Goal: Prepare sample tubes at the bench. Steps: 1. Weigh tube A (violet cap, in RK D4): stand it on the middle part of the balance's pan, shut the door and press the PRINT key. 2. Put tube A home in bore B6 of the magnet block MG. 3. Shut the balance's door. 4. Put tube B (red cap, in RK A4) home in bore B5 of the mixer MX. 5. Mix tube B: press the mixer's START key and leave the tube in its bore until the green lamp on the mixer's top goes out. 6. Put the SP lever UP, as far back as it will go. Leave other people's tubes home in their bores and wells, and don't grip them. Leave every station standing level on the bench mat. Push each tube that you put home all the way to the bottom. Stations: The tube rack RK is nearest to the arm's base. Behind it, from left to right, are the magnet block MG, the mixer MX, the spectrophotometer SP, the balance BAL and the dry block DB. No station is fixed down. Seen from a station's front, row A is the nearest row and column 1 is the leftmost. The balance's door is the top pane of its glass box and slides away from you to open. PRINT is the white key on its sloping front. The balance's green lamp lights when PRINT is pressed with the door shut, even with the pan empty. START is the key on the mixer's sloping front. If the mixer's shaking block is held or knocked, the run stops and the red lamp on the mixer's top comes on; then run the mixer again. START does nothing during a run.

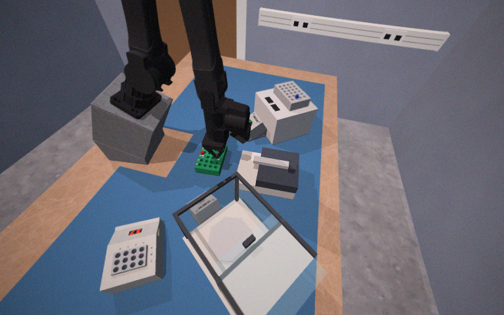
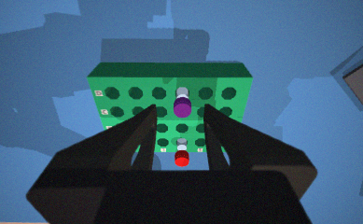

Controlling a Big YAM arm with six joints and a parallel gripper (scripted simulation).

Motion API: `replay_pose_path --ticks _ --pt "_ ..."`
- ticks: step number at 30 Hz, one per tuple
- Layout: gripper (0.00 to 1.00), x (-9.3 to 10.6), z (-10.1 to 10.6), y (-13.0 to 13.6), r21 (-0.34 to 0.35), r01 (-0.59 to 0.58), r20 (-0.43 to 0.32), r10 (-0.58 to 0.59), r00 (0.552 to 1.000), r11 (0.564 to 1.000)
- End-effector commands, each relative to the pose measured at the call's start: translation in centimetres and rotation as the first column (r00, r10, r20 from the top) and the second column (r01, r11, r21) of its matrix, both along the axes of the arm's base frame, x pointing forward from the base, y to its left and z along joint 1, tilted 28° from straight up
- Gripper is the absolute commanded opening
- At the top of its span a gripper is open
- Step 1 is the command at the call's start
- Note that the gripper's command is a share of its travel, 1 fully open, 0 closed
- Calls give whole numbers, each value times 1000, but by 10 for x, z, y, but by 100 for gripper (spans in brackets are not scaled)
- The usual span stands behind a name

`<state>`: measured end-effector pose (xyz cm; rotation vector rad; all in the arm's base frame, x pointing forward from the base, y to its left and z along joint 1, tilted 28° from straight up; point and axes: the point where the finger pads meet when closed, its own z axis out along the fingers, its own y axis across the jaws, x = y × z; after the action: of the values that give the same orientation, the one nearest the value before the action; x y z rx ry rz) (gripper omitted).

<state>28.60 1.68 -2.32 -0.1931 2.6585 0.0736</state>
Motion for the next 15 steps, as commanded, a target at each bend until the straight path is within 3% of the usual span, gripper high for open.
replay_pose_path --ticks 1,15 --pt "36 4 -1 3 5 5 13 -5 1000 1000" --pt "36 9 -5 4 5 5 16 -5 1000 1000"
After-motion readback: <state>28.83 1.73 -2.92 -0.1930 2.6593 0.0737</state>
